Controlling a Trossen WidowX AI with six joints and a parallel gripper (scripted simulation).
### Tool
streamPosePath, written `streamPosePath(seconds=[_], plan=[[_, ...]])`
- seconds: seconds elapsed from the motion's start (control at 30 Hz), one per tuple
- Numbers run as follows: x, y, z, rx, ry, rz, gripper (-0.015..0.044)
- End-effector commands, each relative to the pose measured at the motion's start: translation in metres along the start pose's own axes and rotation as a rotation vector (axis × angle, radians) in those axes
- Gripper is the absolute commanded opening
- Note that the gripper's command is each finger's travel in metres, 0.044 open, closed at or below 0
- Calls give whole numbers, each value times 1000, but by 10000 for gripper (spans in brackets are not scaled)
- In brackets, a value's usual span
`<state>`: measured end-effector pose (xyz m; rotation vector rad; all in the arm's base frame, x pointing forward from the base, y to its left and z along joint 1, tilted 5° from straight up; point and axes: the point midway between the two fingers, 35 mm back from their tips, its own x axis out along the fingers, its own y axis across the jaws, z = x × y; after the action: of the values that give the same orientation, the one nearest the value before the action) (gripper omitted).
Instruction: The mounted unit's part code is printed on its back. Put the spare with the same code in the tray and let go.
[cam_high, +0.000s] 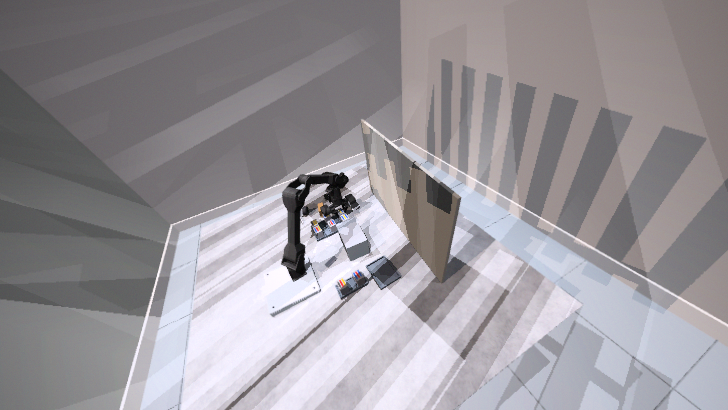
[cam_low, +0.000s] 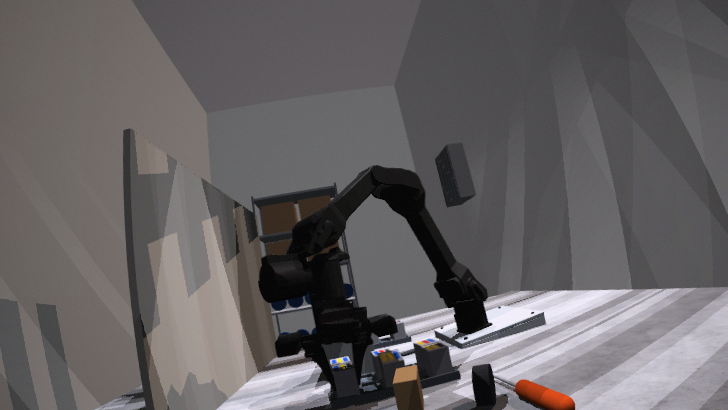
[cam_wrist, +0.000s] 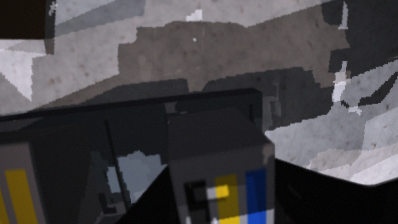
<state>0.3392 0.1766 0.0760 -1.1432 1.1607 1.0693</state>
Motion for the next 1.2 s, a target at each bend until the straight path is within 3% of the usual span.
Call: streamPosePath(seconds=[0.0, 0.37, 1.17], plan=[[-18, -3, 2, 0, -5, -9, 0], [-77, -1, 0, -3, -2, -11, 0], [-78, -1, 0, -3, -2, -11, 0]])
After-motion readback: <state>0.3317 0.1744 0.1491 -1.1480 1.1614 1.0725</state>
